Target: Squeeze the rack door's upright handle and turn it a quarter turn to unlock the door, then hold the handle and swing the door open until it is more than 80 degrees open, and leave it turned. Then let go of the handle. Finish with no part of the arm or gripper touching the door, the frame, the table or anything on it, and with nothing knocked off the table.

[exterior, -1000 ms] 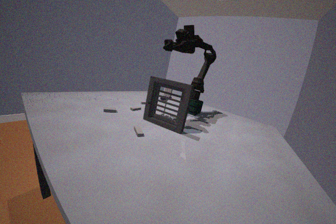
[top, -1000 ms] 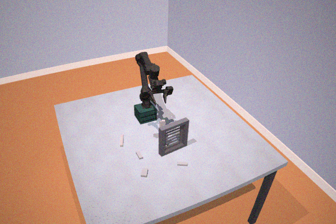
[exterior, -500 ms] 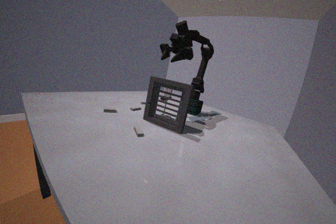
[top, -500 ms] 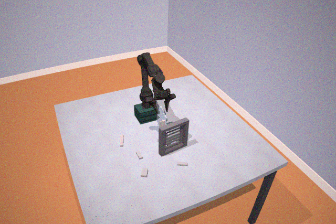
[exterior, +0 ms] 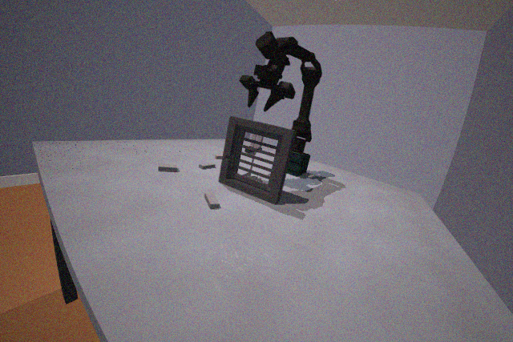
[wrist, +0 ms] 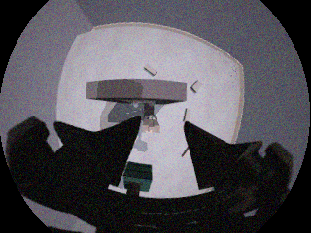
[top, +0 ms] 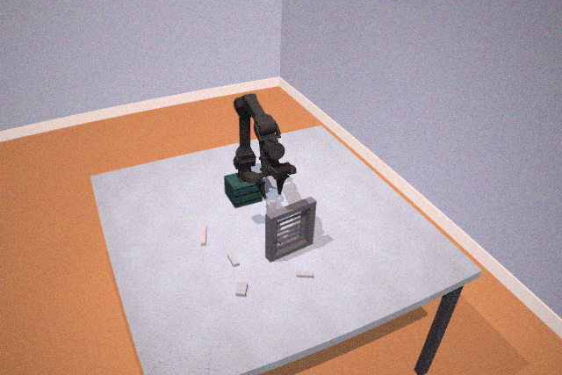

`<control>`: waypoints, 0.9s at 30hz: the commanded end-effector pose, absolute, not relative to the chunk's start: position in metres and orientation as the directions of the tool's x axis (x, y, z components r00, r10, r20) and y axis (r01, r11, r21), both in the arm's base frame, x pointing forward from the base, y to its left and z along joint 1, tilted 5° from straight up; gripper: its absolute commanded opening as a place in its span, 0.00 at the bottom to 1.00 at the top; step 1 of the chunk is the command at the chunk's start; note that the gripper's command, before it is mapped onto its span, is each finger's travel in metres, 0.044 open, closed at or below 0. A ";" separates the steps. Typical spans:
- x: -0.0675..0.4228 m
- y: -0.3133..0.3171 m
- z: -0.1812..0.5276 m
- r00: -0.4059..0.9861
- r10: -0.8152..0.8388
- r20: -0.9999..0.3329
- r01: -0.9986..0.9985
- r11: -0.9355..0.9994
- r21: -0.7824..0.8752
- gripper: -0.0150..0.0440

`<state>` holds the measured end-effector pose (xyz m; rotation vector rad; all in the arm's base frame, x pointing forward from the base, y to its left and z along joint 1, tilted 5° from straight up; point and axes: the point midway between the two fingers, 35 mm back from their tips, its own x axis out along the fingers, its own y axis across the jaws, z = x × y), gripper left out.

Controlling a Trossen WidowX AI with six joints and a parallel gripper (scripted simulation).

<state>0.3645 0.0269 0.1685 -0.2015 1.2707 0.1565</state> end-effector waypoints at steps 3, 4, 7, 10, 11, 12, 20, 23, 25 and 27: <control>0.357 0.030 0.156 0.129 -0.001 -0.992 -0.275 0.961 -0.037 0.73; 0.355 0.031 0.154 0.102 -0.003 -0.995 -0.280 0.959 -0.032 0.73; 0.351 0.032 0.150 0.023 -0.009 -1.000 -0.294 0.956 -0.015 0.73; 0.347 0.033 0.147 -0.039 -0.014 -0.999 -0.302 0.953 -0.002 0.73; 0.347 0.033 0.147 -0.043 -0.015 -0.999 -0.303 0.953 -0.001 0.73; 0.347 0.033 0.147 -0.043 -0.015 -0.999 -0.303 0.953 -0.001 0.73; 0.347 0.033 0.140 -0.041 -0.016 -0.999 -0.306 0.952 -0.002 0.73; 0.348 0.032 0.136 -0.039 -0.016 -0.999 -0.308 0.951 -0.003 0.73; 0.348 0.032 0.133 -0.039 -0.017 -0.999 -0.308 0.951 -0.004 0.73; 0.348 0.032 0.130 -0.038 -0.017 -0.999 -0.309 0.951 -0.004 0.73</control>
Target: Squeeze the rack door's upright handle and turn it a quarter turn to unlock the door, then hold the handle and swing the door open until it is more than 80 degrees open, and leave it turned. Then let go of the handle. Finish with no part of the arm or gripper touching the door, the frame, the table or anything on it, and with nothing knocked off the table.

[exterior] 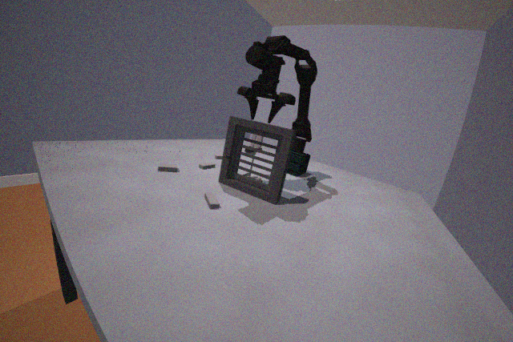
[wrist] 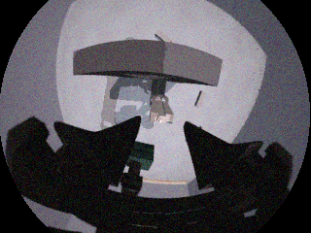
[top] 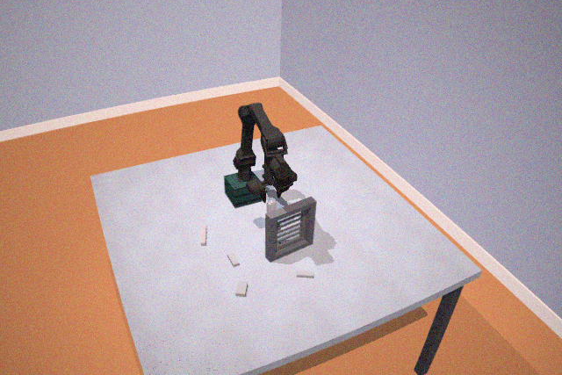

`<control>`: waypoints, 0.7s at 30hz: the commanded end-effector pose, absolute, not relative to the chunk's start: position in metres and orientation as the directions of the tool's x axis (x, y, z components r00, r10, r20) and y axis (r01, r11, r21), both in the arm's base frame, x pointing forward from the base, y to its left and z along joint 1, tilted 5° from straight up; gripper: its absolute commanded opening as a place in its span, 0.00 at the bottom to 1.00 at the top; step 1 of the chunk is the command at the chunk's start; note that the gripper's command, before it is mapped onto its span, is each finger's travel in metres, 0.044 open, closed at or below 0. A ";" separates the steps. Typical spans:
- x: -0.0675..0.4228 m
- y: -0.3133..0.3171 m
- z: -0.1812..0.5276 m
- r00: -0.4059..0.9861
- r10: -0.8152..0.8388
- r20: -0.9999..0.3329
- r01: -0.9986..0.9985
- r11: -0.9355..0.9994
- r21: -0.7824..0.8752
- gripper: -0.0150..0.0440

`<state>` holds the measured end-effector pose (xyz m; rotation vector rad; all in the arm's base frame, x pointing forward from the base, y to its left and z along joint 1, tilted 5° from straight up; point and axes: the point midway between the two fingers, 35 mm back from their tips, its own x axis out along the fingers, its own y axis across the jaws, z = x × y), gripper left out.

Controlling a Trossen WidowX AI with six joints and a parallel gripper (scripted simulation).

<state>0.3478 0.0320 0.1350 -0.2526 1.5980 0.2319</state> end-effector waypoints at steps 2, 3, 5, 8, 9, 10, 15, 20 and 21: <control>0.348 0.032 0.127 -0.038 -0.017 -0.999 -0.309 0.951 -0.004 0.73; 0.348 0.032 0.125 -0.038 -0.017 -0.999 -0.309 0.951 -0.004 0.73; 0.348 0.032 0.122 -0.038 -0.017 -0.999 -0.310 0.951 -0.005 0.73; 0.348 0.032 0.118 -0.037 -0.017 -0.999 -0.310 0.951 -0.005 0.73; 0.348 0.032 0.116 -0.038 -0.017 -0.999 -0.310 0.951 -0.004 0.73; 0.348 0.032 0.114 -0.038 -0.017 -0.999 -0.309 0.951 -0.004 0.73; 0.348 0.032 0.106 -0.039 -0.016 -0.999 -0.308 0.951 -0.004 0.73; 0.347 0.032 0.098 -0.040 -0.016 -0.999 -0.307 0.952 -0.003 0.73; 0.347 0.032 0.097 -0.040 -0.016 -0.999 -0.306 0.952 -0.003 0.73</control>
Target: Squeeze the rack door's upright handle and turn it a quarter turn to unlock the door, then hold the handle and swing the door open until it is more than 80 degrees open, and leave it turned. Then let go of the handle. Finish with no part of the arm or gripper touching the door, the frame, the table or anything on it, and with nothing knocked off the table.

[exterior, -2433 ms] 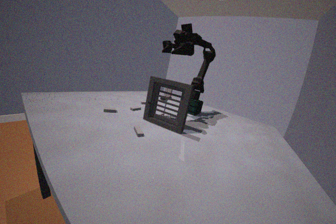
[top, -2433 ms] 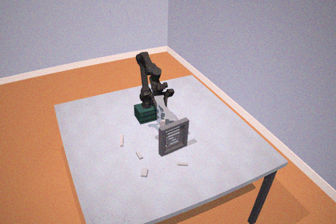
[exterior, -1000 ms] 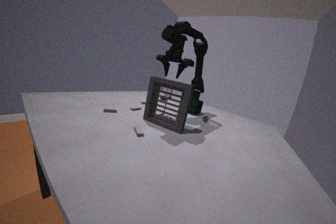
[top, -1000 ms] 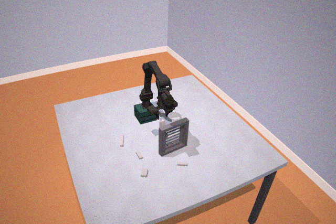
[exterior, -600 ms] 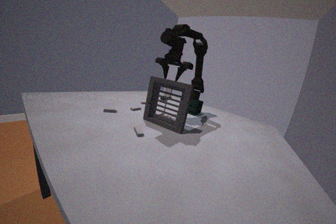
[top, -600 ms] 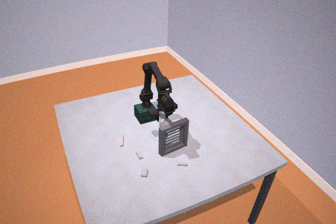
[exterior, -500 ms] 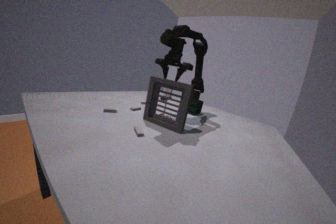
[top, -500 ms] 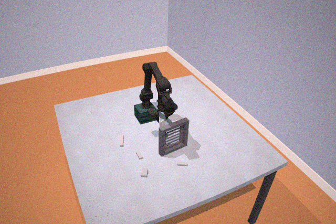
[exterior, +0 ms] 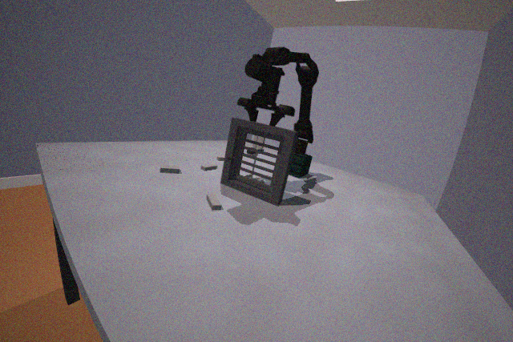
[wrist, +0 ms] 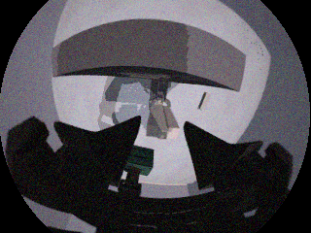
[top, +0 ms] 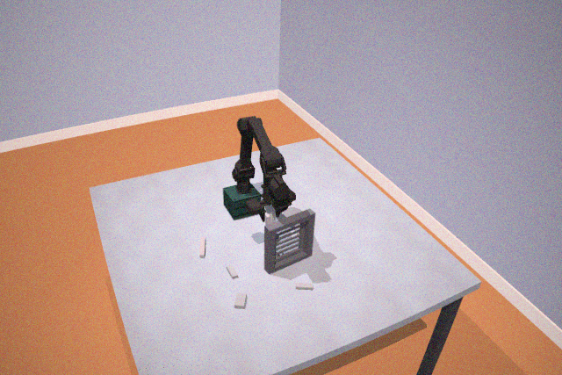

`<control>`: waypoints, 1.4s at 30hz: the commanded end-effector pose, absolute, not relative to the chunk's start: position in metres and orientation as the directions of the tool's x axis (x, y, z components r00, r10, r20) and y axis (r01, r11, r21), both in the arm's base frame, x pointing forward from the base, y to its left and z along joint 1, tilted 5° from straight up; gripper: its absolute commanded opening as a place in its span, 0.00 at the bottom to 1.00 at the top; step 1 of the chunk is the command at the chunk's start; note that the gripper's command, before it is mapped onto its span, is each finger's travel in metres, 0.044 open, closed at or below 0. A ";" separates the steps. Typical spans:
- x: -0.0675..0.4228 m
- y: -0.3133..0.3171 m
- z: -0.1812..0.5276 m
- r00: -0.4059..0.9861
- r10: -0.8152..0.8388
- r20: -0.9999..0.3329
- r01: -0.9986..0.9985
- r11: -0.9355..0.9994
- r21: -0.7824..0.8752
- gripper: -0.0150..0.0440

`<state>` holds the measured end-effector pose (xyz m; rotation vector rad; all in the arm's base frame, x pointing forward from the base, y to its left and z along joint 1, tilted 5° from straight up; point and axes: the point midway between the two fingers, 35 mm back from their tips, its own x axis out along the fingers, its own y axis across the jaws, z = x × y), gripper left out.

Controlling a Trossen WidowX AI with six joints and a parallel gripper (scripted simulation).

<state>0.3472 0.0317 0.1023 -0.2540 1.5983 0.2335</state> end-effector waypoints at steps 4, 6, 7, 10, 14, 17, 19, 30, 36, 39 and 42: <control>0.346 0.032 0.090 -0.041 -0.016 -0.999 -0.305 0.952 -0.002 0.73; 0.345 0.032 0.087 -0.042 -0.015 -0.999 -0.305 0.952 -0.002 0.73; 0.345 0.032 0.085 -0.042 -0.015 -0.999 -0.305 0.952 -0.002 0.73; 0.344 0.032 0.081 -0.043 -0.015 -0.999 -0.304 0.953 -0.001 0.73; 0.344 0.032 0.077 -0.043 -0.015 -0.999 -0.303 0.953 -0.001 0.73; 0.344 0.032 0.077 -0.043 -0.015 -0.999 -0.303 0.953 -0.001 0.60; 0.344 0.032 0.077 -0.043 -0.015 -0.999 -0.303 0.953 -0.001 0.51; 0.344 0.032 0.077 -0.043 -0.015 -0.999 -0.303 0.953 -0.001 0.32; 0.344 0.032 0.077 -0.043 -0.015 -0.999 -0.303 0.953 -0.001 0.27; 0.344 0.032 0.077 -0.043 -0.015 -0.999 -0.272 0.962 -0.003 0.27; 0.344 0.032 0.077 -0.043 -0.015 -0.999 -0.136 0.991 -0.009 0.27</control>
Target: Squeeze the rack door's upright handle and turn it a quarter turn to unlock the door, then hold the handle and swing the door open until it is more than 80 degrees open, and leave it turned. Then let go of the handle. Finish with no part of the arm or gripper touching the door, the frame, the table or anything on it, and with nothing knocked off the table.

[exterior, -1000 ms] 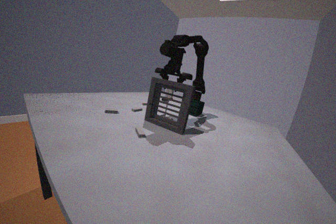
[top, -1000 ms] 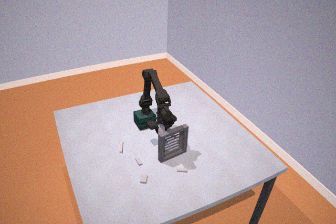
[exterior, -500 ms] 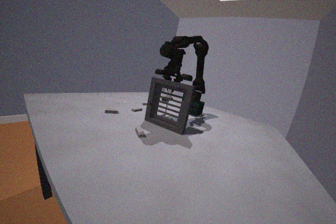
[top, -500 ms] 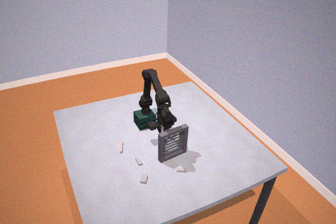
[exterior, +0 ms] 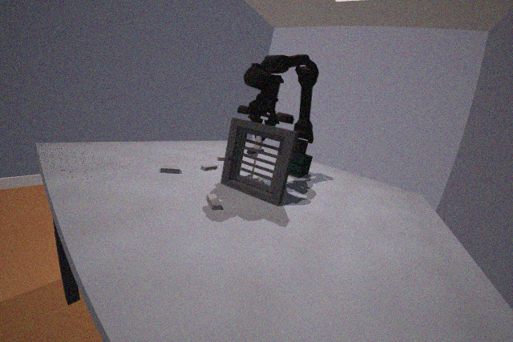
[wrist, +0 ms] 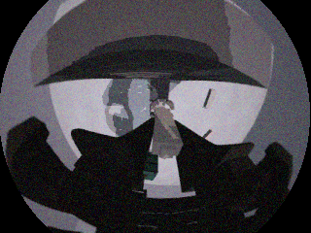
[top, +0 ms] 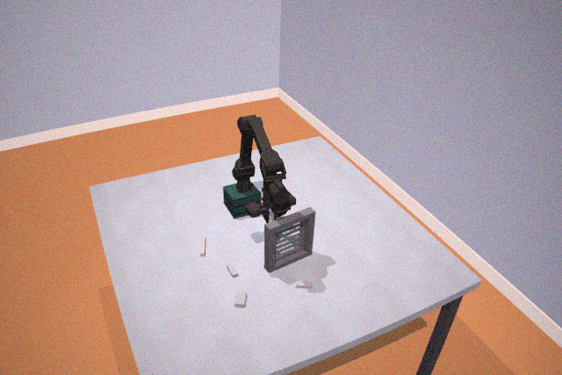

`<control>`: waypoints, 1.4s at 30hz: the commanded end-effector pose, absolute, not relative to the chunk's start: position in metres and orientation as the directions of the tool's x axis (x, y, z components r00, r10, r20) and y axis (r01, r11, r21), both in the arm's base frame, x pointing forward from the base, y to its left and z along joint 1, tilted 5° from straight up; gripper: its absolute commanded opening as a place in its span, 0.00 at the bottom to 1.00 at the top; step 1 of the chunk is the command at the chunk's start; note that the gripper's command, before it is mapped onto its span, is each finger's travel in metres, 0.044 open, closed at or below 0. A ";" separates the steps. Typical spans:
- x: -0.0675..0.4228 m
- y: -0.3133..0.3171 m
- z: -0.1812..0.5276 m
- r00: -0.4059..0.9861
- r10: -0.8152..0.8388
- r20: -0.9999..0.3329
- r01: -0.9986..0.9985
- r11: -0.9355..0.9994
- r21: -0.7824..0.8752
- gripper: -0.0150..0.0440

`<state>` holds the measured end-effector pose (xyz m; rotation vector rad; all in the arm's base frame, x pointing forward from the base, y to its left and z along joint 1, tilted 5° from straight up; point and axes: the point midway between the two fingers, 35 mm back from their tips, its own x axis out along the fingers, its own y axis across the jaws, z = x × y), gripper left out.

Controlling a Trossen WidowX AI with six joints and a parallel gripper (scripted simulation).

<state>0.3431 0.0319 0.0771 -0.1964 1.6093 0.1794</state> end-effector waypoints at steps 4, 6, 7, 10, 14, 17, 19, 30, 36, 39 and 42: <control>0.344 0.032 0.077 -0.043 -0.015 -0.999 0.060 0.998 -0.017 0.27; 0.344 0.032 0.077 -0.043 -0.015 -0.999 0.158 0.987 -0.021 0.27; 0.344 0.032 0.077 -0.043 -0.015 -0.999 0.207 0.978 -0.023 0.27; 0.344 0.032 0.077 -0.043 -0.015 -0.999 0.348 0.937 -0.029 0.27; 0.344 0.032 0.077 -0.043 -0.015 -0.999 0.525 0.850 -0.035 0.27; 0.344 0.032 0.077 -0.043 -0.015 -0.999 0.644 0.764 -0.039 0.27; 0.344 0.032 0.077 -0.043 -0.015 -0.999 0.716 0.696 -0.041 0.27; 0.344 0.032 0.077 -0.043 -0.015 -0.999 0.973 0.226 -0.046 0.27; 0.344 0.032 0.077 -0.043 -0.015 -0.999 0.999 -0.033 -0.043 0.27; 0.344 0.032 0.077 -0.043 -0.015 -0.999 0.998 -0.041 -0.043 0.27; 0.344 0.032 0.077 -0.043 -0.015 -0.999 0.998 -0.041 -0.043 0.27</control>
